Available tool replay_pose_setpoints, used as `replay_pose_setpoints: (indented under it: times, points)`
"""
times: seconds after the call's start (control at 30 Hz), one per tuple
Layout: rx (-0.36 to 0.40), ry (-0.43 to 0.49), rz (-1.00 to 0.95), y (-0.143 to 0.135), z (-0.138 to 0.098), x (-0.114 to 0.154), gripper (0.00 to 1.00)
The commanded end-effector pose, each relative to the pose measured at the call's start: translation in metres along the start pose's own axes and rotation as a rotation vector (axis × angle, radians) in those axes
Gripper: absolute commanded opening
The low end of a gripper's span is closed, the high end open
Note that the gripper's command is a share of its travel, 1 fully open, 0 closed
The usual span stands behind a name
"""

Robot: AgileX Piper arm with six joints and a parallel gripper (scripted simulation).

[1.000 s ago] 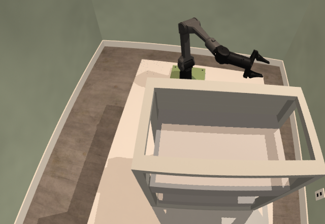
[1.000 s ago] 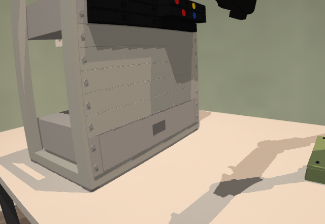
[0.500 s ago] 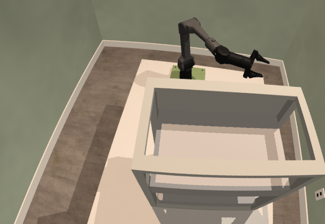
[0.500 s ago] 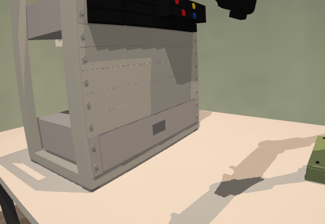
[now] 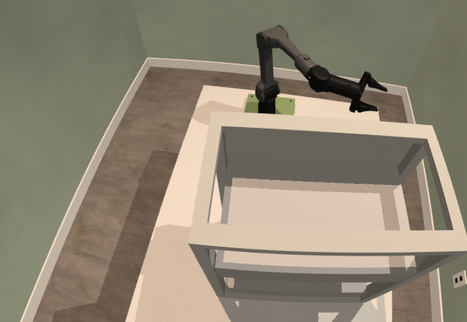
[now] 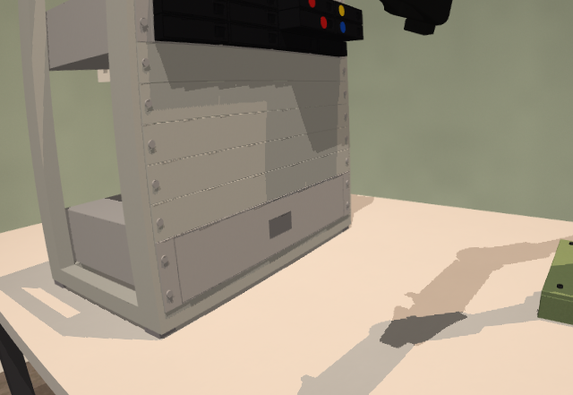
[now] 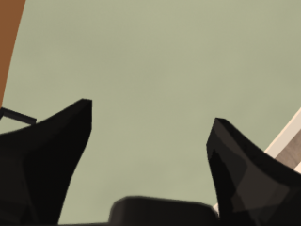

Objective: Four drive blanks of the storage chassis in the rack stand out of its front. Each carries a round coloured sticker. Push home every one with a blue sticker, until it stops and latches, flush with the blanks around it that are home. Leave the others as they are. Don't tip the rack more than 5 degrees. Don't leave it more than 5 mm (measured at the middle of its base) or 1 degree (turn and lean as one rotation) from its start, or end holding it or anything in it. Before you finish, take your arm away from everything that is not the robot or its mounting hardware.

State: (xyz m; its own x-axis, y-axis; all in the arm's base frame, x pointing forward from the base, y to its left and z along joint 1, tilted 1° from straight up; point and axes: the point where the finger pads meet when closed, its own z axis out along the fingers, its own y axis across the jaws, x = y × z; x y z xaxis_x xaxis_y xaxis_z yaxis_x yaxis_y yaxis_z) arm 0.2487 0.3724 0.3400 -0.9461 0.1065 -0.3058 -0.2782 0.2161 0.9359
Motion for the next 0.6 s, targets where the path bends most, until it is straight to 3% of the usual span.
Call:
replay_pose_setpoints:
  times: [0.0, 0.57]
  points:
    - [-0.001, -0.001, -0.001, 0.0006, -0.0002, -0.0001, 1.0]
    - [0.012, 0.002, -0.017, 0.0003, -0.0027, -0.0003, 1.0]
